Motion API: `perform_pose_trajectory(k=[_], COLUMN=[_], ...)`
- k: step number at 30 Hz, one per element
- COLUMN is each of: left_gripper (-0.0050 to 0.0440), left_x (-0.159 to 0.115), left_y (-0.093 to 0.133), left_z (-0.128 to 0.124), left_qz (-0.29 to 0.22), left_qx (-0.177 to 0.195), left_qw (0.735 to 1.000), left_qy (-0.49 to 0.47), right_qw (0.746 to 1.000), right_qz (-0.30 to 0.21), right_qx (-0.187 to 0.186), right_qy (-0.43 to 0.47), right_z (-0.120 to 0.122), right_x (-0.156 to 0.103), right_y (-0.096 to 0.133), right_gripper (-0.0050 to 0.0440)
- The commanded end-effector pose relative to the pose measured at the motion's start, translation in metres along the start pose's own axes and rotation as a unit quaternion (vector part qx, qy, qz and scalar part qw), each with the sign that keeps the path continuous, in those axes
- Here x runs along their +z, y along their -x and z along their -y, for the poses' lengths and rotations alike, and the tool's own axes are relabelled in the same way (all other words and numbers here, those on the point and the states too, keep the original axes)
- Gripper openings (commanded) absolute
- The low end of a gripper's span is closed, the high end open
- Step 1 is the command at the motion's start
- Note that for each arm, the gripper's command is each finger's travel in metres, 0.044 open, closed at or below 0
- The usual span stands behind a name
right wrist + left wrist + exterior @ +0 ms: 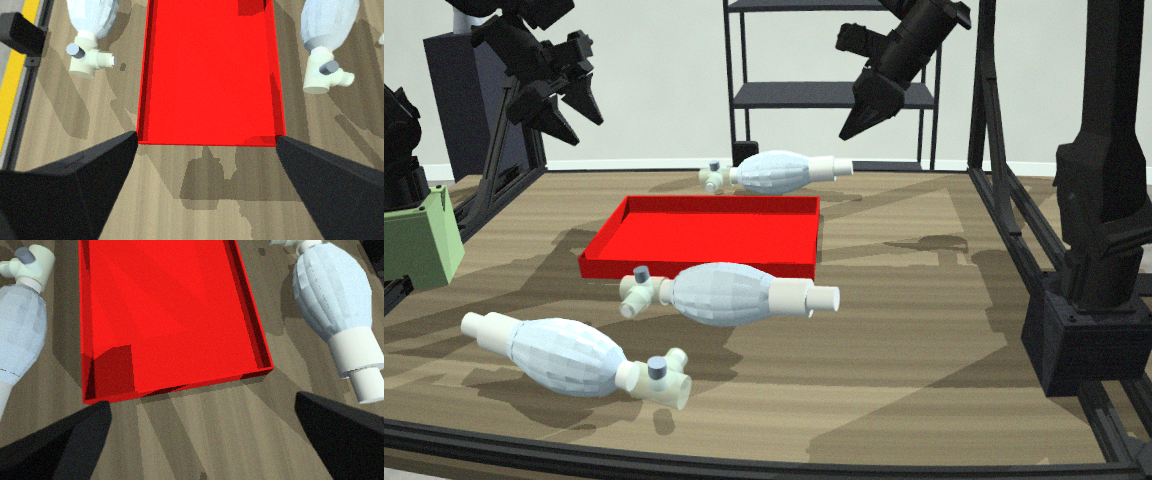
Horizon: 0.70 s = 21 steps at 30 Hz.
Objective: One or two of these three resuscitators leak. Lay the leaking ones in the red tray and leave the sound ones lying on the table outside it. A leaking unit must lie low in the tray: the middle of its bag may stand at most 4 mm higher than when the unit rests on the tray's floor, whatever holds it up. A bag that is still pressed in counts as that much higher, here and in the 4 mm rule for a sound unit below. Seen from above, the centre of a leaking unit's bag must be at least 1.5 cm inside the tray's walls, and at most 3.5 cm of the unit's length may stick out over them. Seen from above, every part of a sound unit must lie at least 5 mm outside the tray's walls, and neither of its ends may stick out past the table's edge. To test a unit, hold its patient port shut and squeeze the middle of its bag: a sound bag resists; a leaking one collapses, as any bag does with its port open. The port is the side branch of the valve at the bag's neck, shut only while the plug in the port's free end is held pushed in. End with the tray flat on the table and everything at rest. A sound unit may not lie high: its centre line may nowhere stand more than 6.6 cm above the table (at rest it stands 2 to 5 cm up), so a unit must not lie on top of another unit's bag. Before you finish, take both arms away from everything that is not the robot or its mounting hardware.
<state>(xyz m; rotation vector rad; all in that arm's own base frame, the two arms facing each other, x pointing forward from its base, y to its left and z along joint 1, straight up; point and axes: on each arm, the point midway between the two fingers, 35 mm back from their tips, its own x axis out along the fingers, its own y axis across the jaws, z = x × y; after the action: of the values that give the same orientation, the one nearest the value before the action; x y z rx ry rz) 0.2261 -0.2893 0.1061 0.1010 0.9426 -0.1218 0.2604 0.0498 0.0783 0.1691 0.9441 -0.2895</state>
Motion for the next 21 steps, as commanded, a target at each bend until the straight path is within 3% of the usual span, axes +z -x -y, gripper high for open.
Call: perform_pose_trajectory(k=[1,6,7,17,21], left_gripper=[0.044,0.044,0.044,0.044,0.044], left_x=[0.0,0.0,0.003,0.052,0.052], left_y=[-0.006,-0.006,-0.014,-0.081,-0.081], left_z=[-0.003,-0.003,-0.012,-0.109,-0.109], left_qz=[-0.008,-0.008,-0.016,-0.049,-0.049], left_qx=[0.024,0.024,0.02,-0.01,-0.01], left_qw=[0.998,0.998,0.998,0.999,0.999], left_qy=[0.061,0.061,0.049,0.022,0.022], right_qw=[1.0,1.0,1.0,1.0,1.0], right_qz=[-0.001,-0.001,0.0,0.0,0.0], right_qx=[0.0,0.0,0.0,0.0,0.0], right_qy=[0.0,0.0,0.0,0.0,0.0], right_z=[0.0,0.0,0.0,0.0,0.0], right_x=[0.0,0.0,0.0,0.0,0.0], right_y=[0.0,0.0,0.0,0.0,0.0], right_gripper=[0.044,0.044,0.0409,0.0409,0.0409])
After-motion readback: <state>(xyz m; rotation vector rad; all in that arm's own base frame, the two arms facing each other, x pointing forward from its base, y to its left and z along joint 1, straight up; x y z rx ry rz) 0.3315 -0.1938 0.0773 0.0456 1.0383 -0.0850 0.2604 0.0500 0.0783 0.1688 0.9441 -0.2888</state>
